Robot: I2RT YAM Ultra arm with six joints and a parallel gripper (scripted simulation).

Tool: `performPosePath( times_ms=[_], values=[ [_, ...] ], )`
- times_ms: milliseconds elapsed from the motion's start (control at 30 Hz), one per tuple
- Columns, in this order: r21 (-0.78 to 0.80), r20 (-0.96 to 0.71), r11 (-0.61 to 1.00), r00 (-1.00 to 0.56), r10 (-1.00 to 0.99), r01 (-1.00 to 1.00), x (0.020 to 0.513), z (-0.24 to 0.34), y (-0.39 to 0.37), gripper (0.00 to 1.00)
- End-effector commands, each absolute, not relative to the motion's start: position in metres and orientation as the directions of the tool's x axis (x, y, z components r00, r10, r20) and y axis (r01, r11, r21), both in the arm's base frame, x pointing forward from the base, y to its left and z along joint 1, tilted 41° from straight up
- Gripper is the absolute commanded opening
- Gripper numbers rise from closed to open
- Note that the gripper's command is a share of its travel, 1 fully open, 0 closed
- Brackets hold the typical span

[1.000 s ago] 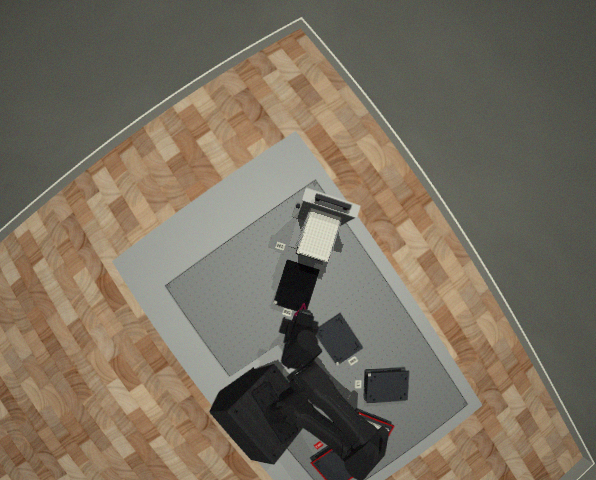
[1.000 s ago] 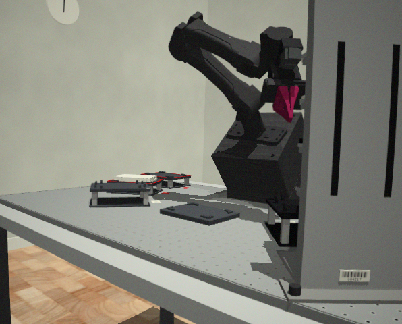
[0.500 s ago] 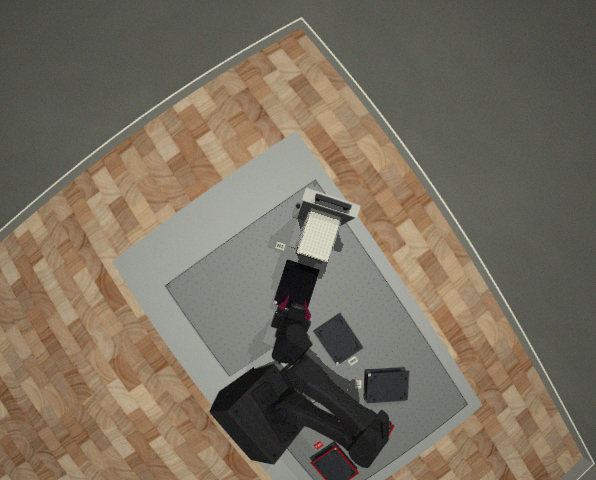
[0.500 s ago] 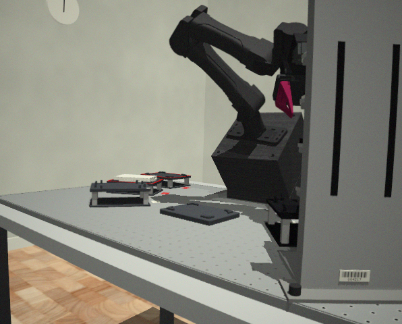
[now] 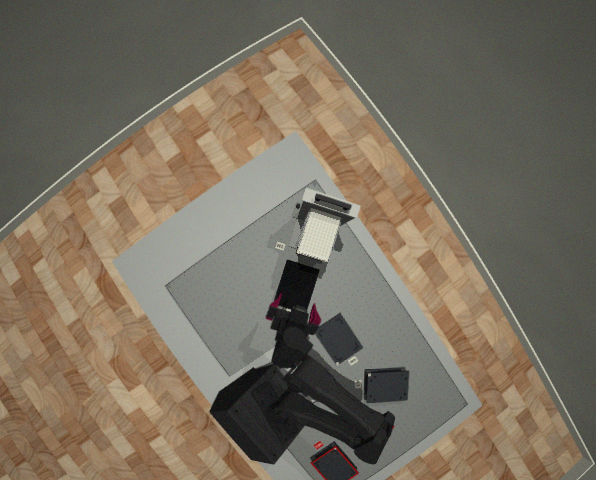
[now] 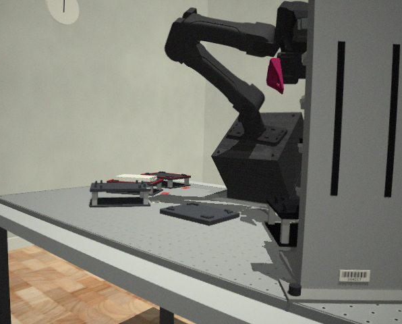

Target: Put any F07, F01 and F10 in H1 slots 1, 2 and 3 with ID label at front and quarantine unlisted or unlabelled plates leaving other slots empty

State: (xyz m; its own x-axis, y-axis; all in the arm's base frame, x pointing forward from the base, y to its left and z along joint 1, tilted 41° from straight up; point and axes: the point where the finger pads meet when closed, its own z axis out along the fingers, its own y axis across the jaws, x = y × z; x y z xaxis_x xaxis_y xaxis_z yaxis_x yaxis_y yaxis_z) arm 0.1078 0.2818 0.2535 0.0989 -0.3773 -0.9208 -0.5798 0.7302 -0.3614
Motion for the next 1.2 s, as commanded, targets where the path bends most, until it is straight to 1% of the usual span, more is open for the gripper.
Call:
performPosePath(
  times_ms=[0,833,1167],
  values=[
    [-0.375,-0.914,0.73,0.098,-0.393,-0.572,0.102,0.258,0.278,1.0],
    [-0.376,-0.914,0.729,0.098,-0.394,-0.572,0.052,0.315,0.269,1.0],
    [-0.376,-0.914,0.729,0.098,-0.394,-0.572,0.051,0.316,0.269,1.0]
  ],
)
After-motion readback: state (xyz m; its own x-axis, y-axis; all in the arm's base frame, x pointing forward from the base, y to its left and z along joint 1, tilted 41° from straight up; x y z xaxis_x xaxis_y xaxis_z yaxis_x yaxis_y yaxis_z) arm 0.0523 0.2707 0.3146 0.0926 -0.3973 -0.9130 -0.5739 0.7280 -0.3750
